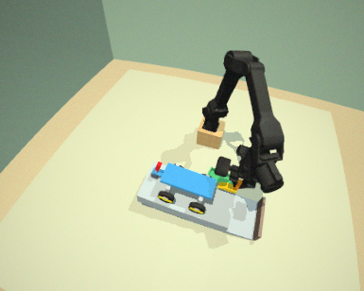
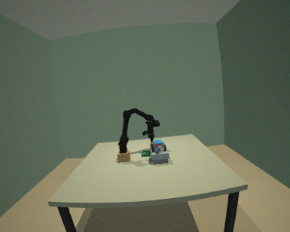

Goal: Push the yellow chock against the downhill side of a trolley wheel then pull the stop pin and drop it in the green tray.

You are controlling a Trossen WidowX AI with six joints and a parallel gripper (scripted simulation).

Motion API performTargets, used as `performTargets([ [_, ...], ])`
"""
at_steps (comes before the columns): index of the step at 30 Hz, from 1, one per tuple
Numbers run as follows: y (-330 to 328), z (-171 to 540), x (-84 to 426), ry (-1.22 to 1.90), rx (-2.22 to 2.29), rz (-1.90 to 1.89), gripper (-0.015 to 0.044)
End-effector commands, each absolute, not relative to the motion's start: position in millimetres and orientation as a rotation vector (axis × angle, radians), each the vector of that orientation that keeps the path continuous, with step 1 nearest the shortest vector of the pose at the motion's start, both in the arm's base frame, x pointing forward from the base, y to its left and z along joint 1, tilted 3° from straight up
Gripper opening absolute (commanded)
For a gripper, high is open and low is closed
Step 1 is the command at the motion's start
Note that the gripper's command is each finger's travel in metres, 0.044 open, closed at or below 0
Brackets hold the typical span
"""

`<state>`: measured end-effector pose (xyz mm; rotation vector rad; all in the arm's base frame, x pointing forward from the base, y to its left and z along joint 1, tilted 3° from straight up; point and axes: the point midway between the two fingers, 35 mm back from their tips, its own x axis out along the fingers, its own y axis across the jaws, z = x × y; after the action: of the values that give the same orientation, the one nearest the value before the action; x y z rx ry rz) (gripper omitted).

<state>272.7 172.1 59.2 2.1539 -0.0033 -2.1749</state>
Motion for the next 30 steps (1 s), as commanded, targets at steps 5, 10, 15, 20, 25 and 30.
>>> performTargets([
  [5, 169.5, 41.4, 274.0, -0.004, 2.153, -2.169, 0.0000],
  [10, 167.8, 42.4, 273.8, -0.004, 2.153, -2.169, 0.0000],
  [15, 162.9, 43.4, 273.3, -0.005, 2.153, -2.169, 0.0000],
  [20, 158.5, 43.3, 272.6, -0.005, 2.153, -2.169, 0.0000],
  [25, 154.0, 43.1, 272.1, -0.006, 2.152, -2.169, 0.0000],
  [30, 149.7, 43.0, 271.6, -0.006, 2.152, -2.169, 0.0000],
])
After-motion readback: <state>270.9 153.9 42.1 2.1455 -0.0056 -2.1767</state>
